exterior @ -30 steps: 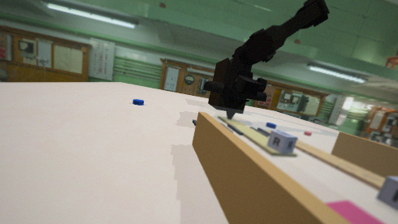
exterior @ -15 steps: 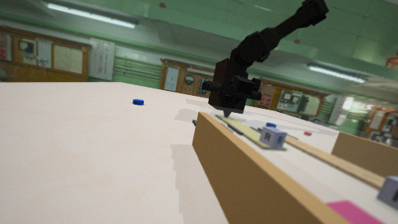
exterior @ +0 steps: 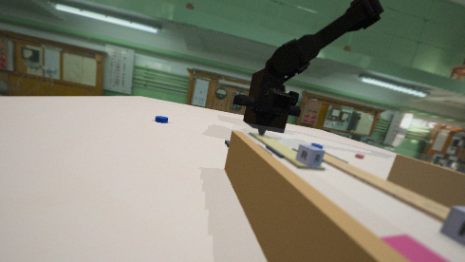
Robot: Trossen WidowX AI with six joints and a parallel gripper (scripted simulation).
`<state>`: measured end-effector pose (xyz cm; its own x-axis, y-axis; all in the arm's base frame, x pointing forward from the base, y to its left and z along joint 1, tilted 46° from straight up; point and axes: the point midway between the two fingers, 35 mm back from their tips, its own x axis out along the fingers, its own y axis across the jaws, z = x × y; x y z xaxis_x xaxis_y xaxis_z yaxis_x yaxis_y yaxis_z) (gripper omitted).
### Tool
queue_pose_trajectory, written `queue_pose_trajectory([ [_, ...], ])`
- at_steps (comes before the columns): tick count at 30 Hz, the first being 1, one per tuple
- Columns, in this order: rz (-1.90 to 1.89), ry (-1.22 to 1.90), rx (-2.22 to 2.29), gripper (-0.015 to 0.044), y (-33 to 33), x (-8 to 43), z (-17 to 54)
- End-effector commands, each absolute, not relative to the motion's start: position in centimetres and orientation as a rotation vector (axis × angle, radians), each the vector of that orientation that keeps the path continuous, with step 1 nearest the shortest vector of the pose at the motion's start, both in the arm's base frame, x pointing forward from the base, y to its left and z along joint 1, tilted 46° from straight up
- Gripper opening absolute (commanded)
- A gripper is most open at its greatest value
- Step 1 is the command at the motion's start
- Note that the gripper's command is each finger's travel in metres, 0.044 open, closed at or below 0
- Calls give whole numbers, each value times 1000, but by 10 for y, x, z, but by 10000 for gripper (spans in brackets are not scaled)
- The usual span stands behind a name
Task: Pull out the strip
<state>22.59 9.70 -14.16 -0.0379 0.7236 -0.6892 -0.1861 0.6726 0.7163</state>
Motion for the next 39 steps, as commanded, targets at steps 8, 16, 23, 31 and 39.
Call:
queue_pose_trajectory([
  [8,783,1464,479,0,98,206,-145],
  [16,783,1464,479,0,98,206,-145],
  [23,783,1464,479,0,98,206,-145],
  [31,783,1464,479,0,98,206,-145],
  [39,783,1464,479,0,98,206,-145],
])
